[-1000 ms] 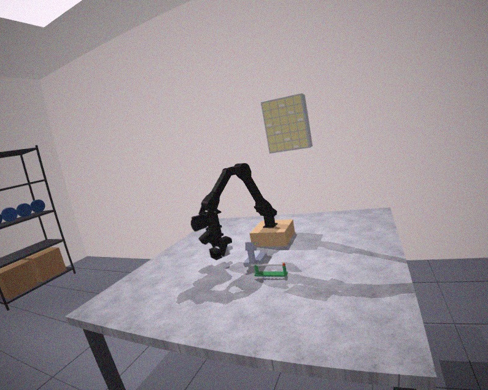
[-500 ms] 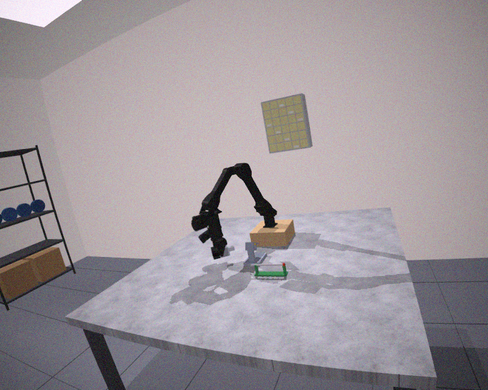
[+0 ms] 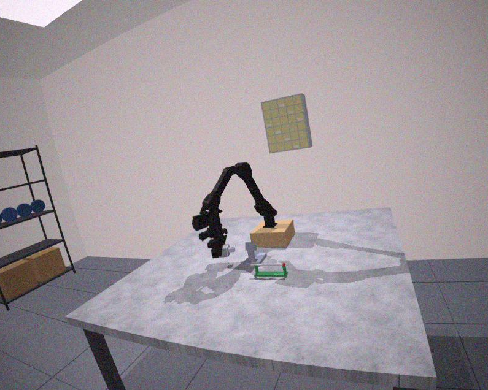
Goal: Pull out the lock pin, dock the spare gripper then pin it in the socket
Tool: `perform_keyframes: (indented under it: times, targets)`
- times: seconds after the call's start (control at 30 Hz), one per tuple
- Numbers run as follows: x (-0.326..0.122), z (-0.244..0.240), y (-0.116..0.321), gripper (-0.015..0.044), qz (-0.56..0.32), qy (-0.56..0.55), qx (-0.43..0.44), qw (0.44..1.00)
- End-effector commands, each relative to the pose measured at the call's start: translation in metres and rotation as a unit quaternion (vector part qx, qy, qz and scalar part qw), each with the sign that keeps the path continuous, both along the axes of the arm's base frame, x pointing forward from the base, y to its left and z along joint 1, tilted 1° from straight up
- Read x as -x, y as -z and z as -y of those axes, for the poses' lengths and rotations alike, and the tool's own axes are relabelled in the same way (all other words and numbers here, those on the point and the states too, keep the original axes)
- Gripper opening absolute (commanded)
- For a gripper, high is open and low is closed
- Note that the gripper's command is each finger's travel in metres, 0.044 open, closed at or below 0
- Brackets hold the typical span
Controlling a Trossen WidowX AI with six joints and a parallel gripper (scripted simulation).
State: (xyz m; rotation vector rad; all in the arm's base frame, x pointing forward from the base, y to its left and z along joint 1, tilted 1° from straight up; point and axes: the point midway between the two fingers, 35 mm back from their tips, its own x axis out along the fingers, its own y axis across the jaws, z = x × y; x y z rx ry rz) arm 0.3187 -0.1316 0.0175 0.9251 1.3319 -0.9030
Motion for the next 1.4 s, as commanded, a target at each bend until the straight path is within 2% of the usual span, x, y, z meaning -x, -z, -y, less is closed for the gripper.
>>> perform_keyframes:
  times: [0.0,0.67,1.37]
  targets:
    - [0.0002,-0.0003,-0.0010,0.0000,0.002,0.045,-0.001,0.999]
    - [0.0042,-0.0024,-0.0020,0.0000,0.004,0.288,-0.010,0.957]
    - [0.0085,-0.0045,-0.0029,0.0000,0.006,0.524,-0.019,0.851]
